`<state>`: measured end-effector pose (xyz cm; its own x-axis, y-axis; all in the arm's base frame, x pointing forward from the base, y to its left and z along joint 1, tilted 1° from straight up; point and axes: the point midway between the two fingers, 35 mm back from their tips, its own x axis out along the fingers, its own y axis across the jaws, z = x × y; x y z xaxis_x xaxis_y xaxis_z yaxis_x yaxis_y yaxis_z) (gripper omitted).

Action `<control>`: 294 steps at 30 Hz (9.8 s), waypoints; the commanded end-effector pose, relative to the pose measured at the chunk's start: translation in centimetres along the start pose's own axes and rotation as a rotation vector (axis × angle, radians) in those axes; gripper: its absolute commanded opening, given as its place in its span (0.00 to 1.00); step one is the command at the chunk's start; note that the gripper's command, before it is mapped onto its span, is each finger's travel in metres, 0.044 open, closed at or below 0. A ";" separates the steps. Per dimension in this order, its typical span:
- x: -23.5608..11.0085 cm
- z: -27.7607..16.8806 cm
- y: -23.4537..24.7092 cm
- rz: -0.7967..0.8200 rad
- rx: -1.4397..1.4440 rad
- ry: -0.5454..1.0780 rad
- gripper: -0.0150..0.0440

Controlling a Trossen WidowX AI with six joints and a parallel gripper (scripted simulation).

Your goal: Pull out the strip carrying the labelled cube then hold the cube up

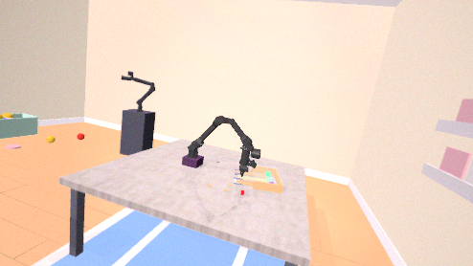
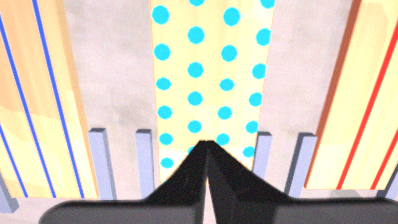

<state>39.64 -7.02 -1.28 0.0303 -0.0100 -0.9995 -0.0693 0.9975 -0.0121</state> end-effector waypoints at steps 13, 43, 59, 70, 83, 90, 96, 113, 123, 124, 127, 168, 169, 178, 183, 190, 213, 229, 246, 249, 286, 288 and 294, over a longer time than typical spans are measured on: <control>0.3 0.0 -0.1 -0.003 0.000 0.003 0.25; 0.6 0.3 -0.1 -0.003 0.000 0.003 0.25; 0.7 -0.8 -0.1 -0.003 0.000 0.003 0.25; 0.8 -2.5 -0.1 -0.003 0.000 0.005 0.25; 0.9 -4.5 0.0 -0.003 0.000 0.006 0.25; 0.9 -5.5 0.0 -0.003 0.000 0.007 0.25; 0.9 -6.4 0.0 -0.003 0.000 0.008 0.25; 0.9 -9.0 0.0 -0.003 0.000 0.010 0.25; 0.9 -10.5 0.0 -0.003 0.000 0.011 0.25; 0.9 -10.7 0.0 -0.003 0.000 0.011 0.25; 0.9 -11.1 0.1 -0.003 0.000 0.011 0.25; 0.9 -17.1 0.1 -0.003 0.000 0.016 0.25; 0.9 -17.3 0.1 -0.003 0.000 0.016 0.25; 0.9 -17.5 0.1 -0.003 0.000 0.016 0.25; 0.9 -17.5 0.1 -0.003 0.000 0.016 0.25; 0.9 -17.5 0.1 -0.003 0.000 0.016 0.25; 0.9 -17.5 0.1 -0.003 0.000 0.016 0.25; -4.1 -13.4 -0.2 -0.003 -0.056 0.013 0.57; -5.4 -5.9 -0.6 -0.004 -0.057 0.007 1.00; -5.7 -4.5 -0.7 -0.004 -0.057 0.006 1.00; -3.2 3.2 -0.8 -0.004 -0.057 0.000 0.68; -2.9 3.2 -0.7 -0.004 -0.057 0.001 0.68; -1.9 3.1 -0.7 -0.004 -0.057 0.001 0.68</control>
<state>43.00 -7.51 1.79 0.0459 -0.0138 -0.9989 -0.1323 0.9910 -0.0197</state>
